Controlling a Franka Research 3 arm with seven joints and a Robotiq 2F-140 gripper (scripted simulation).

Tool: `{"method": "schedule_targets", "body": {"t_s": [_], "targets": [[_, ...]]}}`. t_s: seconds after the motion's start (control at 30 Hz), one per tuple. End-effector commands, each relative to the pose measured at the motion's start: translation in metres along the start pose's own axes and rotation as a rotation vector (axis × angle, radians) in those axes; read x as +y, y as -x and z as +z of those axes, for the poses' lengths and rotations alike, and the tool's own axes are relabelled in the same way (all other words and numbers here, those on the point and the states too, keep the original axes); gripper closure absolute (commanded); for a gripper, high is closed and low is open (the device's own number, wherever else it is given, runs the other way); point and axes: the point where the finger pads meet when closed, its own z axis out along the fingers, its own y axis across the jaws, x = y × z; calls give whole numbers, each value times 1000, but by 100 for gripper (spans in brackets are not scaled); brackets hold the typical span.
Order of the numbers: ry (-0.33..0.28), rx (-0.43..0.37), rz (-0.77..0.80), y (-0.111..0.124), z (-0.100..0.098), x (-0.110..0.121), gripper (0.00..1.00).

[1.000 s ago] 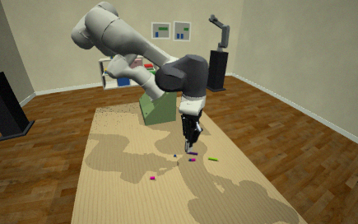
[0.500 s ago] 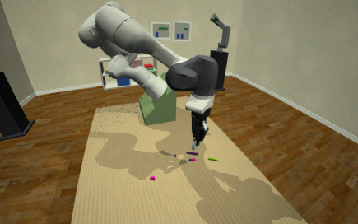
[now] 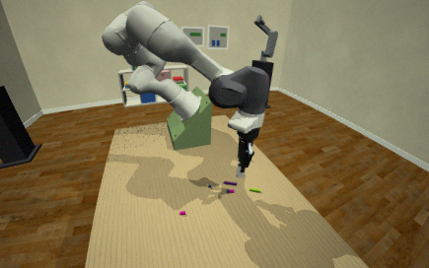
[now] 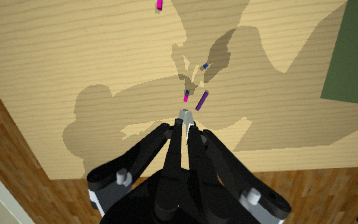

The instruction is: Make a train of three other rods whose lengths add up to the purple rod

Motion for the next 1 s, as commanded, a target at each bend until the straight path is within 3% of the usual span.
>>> {"method": "schedule_targets", "body": {"t_s": [0.0,0.33,0.6,0.97], "targets": [[-4,-6,90,2,0,-1,97],[-4,-6,90,2,1,-1,97],[-4,-6,90,2,13,-1,97],[-4,-6,90,3,59,-2,97]]}}
